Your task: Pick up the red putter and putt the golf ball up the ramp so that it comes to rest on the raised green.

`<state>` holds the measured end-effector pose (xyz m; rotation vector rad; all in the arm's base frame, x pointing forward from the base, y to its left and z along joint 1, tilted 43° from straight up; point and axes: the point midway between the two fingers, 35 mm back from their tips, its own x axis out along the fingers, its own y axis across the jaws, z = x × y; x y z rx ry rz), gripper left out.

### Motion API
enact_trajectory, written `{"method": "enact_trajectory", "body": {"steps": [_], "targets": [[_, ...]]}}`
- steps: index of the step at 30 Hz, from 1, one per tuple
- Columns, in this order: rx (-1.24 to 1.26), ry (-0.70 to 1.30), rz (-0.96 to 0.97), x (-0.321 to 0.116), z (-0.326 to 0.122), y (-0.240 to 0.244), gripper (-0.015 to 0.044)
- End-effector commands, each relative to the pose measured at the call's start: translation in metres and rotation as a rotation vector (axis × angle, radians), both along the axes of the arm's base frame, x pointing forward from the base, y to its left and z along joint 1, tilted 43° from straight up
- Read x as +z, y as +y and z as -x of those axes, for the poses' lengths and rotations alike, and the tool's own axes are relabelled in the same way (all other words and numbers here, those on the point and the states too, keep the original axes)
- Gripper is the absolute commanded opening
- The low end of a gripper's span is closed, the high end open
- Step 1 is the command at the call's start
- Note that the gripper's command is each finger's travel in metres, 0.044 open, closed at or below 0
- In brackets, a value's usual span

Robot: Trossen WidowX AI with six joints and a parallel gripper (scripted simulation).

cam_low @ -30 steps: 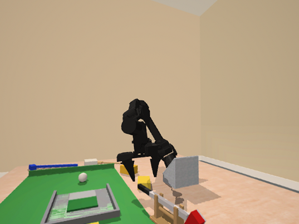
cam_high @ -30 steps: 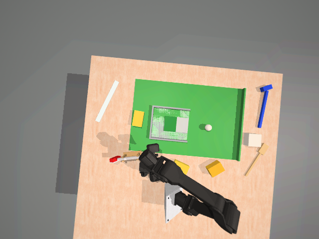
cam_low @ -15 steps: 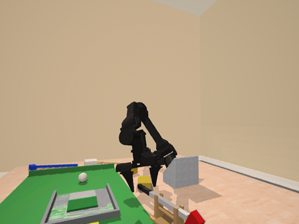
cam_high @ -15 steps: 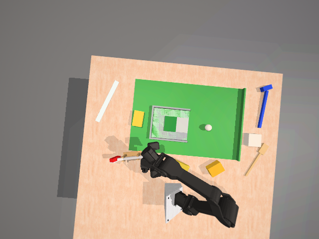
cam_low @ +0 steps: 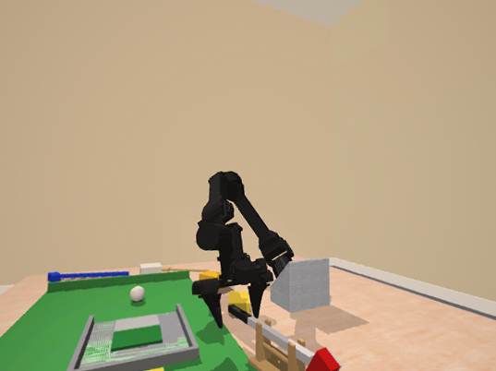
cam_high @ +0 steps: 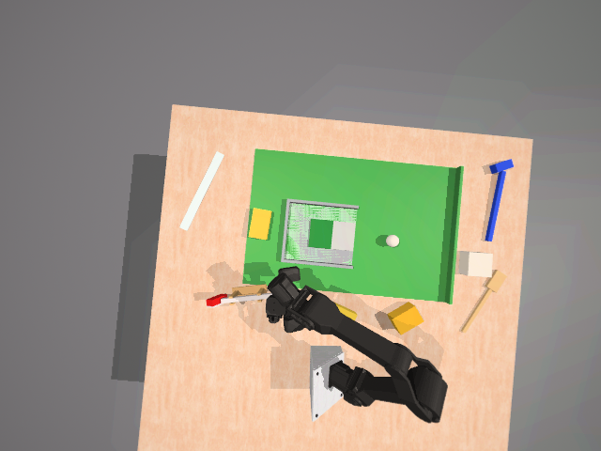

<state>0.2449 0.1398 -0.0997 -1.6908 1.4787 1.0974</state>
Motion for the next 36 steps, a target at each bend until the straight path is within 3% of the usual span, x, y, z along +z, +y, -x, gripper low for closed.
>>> {"method": "enact_trajectory", "body": {"steps": [1, 8, 24, 36], "targets": [[0.002, 0.002, 0.006, -0.005, 0.0, -0.007, 0.044], [0.002, 0.002, 0.006, -0.009, 0.0, -0.01, 0.044], [-0.002, 0.002, 0.002, -0.008, 0.0, -0.008, 0.002], [-0.001, 0.002, 0.0, 0.011, -0.001, 0.012, 0.0]]}}
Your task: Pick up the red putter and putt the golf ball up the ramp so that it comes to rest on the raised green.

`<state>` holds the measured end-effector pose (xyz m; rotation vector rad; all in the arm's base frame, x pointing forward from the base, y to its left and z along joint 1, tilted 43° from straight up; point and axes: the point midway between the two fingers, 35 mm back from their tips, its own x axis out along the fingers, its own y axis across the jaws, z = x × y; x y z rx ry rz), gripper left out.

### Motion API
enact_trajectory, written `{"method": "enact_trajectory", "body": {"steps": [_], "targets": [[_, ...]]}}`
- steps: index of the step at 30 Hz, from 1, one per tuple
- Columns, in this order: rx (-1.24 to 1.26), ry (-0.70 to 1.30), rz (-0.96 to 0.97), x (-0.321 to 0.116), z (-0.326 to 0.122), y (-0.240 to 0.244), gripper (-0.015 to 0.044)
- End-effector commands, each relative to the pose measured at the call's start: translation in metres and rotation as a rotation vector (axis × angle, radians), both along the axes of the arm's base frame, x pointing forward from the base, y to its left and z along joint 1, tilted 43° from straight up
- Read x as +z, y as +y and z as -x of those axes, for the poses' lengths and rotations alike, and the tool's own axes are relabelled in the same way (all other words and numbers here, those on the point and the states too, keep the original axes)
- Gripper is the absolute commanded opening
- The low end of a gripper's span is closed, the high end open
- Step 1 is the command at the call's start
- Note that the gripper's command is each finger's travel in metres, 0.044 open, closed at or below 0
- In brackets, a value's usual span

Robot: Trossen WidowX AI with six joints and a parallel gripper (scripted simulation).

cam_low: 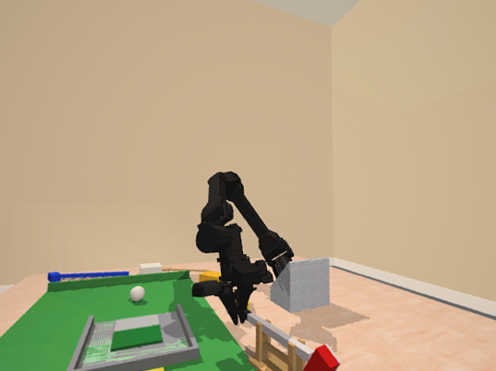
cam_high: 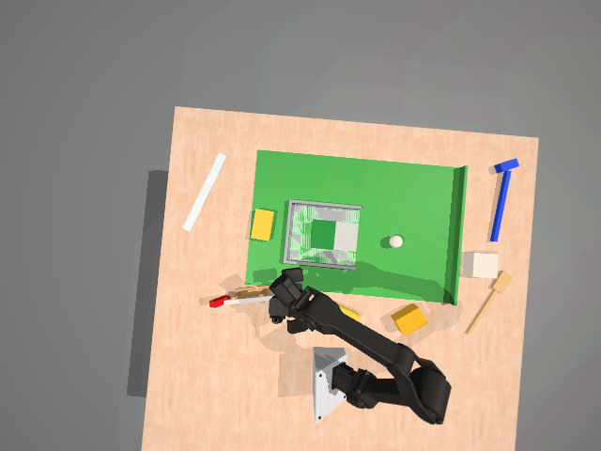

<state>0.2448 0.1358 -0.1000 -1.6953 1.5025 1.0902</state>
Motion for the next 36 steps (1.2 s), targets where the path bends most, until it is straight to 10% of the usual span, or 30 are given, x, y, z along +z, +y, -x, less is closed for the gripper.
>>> {"method": "enact_trajectory", "body": {"steps": [1, 15, 36], "targets": [[0.005, -0.005, -0.019, 0.015, -0.001, 0.021, 0.0], [0.005, -0.003, -0.02, 0.066, 0.007, 0.064, 0.0], [-0.42, -0.261, -0.043, 0.14, -0.032, -0.004, 0.0]]}}
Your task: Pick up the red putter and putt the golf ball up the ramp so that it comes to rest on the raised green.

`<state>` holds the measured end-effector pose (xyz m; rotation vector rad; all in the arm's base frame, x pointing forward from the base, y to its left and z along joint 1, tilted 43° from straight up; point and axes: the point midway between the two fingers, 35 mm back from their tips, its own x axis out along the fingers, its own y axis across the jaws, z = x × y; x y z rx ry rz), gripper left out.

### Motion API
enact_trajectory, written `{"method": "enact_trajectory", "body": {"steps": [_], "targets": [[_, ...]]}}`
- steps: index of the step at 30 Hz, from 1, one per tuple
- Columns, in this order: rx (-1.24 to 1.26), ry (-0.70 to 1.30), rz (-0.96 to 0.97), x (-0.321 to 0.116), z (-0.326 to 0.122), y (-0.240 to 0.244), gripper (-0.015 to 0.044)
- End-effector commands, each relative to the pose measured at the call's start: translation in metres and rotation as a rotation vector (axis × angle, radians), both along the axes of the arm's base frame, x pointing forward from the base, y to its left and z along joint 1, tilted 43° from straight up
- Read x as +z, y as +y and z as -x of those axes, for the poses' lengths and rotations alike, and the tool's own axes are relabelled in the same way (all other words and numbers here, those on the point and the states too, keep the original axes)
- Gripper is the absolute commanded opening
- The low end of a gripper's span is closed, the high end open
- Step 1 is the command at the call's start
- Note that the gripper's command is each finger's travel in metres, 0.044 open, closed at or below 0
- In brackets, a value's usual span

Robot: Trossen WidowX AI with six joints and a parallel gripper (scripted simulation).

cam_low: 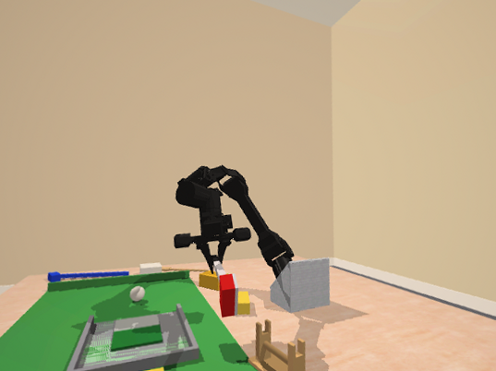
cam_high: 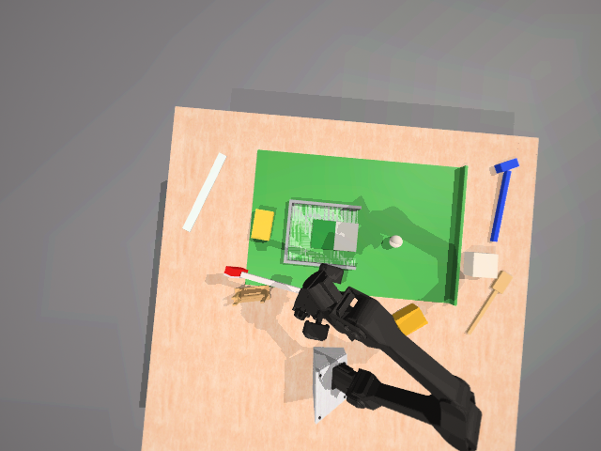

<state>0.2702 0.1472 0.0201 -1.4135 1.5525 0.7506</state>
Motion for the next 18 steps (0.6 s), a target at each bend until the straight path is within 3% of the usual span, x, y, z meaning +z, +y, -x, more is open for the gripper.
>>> {"method": "enact_trajectory", "body": {"steps": [1, 18], "targets": [[-0.116, -0.081, 0.001, 0.025, -0.009, -0.021, 0.0], [-0.58, -0.4, 0.043, 0.12, -0.011, -0.118, 0.0]]}}
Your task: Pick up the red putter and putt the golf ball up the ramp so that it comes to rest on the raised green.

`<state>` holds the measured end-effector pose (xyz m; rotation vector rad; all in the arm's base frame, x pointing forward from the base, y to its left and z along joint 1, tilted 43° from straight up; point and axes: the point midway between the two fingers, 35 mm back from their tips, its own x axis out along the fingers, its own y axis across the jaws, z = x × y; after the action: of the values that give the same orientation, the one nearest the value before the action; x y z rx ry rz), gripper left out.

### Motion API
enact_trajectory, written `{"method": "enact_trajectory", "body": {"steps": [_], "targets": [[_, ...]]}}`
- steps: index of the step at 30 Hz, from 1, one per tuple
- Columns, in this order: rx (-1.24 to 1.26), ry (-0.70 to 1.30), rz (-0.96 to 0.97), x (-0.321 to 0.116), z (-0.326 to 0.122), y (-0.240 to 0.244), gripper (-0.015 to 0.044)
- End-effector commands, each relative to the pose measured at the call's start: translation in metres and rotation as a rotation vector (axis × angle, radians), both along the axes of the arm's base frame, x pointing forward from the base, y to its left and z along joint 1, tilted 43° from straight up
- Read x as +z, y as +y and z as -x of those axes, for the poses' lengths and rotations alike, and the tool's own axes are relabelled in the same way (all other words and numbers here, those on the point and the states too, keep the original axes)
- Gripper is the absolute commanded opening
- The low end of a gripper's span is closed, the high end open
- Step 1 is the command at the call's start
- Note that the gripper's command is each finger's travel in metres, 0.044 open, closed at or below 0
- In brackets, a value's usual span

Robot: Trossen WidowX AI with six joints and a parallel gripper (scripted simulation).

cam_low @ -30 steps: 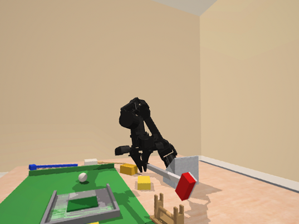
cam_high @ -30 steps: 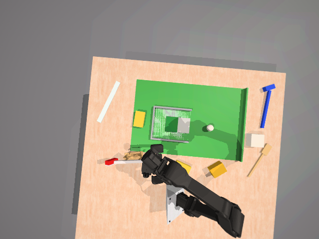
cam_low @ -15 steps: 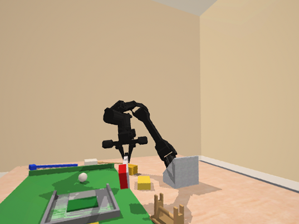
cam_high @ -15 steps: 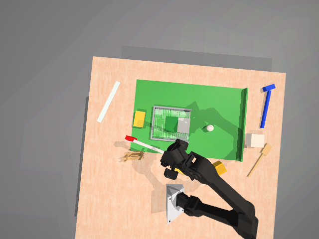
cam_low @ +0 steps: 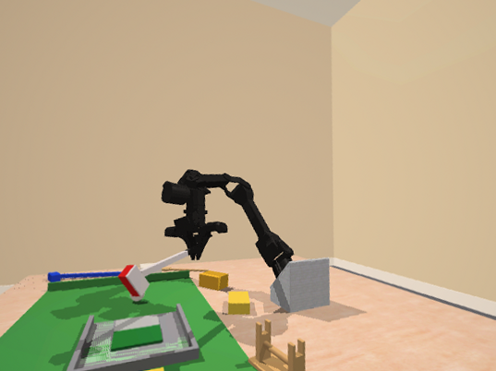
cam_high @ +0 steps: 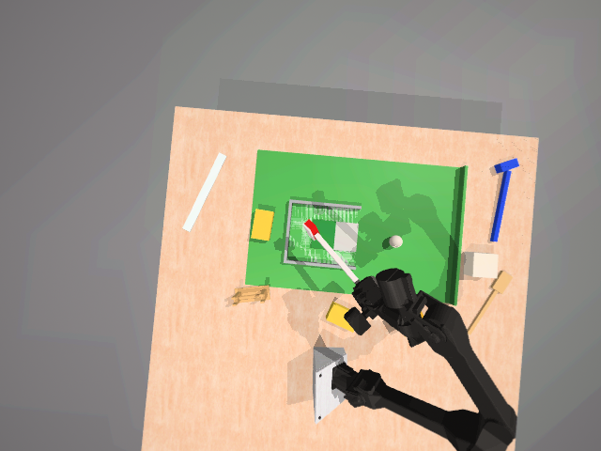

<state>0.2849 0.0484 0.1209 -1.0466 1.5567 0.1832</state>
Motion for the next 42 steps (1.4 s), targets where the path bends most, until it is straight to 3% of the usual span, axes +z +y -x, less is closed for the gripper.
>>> {"method": "enact_trajectory", "body": {"steps": [1, 22, 42], "targets": [[-0.115, -0.083, 0.016, 0.025, 0.005, -0.025, 0.0], [-0.65, -0.456, 0.138, 0.122, 0.08, -0.134, 0.0], [-0.653, -0.462, 0.14, 0.095, 0.079, -0.162, 0.0]]}}
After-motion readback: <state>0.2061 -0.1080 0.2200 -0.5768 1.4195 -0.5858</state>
